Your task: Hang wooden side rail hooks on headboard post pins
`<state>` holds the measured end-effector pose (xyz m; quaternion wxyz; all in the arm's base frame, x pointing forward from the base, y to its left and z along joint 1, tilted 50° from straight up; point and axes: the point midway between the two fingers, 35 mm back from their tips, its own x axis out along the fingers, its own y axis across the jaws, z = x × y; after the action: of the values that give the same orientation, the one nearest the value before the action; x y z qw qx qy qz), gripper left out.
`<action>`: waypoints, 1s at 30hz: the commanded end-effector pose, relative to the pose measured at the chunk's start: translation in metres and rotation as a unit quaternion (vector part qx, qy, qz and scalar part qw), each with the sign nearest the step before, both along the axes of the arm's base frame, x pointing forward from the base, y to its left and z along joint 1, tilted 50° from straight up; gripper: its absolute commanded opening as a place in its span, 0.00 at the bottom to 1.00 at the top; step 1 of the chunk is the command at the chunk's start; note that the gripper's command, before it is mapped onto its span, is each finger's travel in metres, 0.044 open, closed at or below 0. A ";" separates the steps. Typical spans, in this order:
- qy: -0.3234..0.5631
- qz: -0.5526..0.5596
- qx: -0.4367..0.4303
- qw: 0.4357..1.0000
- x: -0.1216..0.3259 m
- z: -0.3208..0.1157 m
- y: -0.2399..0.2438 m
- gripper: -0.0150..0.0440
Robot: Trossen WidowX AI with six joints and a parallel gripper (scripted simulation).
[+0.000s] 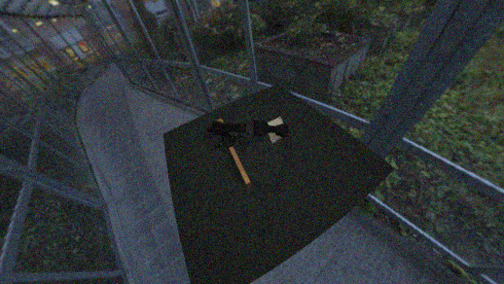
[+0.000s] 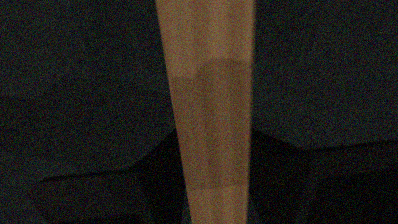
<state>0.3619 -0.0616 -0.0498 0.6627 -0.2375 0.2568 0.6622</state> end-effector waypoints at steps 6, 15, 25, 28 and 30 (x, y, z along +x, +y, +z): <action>-0.002 -0.005 -0.001 1.000 0.000 0.000 -0.006 0.25; -0.002 -0.005 -0.002 1.000 0.000 -0.001 -0.007 0.25; -0.002 -0.005 -0.002 1.000 -0.001 -0.002 -0.007 0.25; -0.002 -0.005 -0.002 1.000 0.000 -0.002 -0.007 0.25; -0.002 -0.005 -0.002 1.000 0.000 -0.003 -0.007 0.25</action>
<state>0.3621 -0.0637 -0.0521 0.6627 -0.2376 0.2568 0.6622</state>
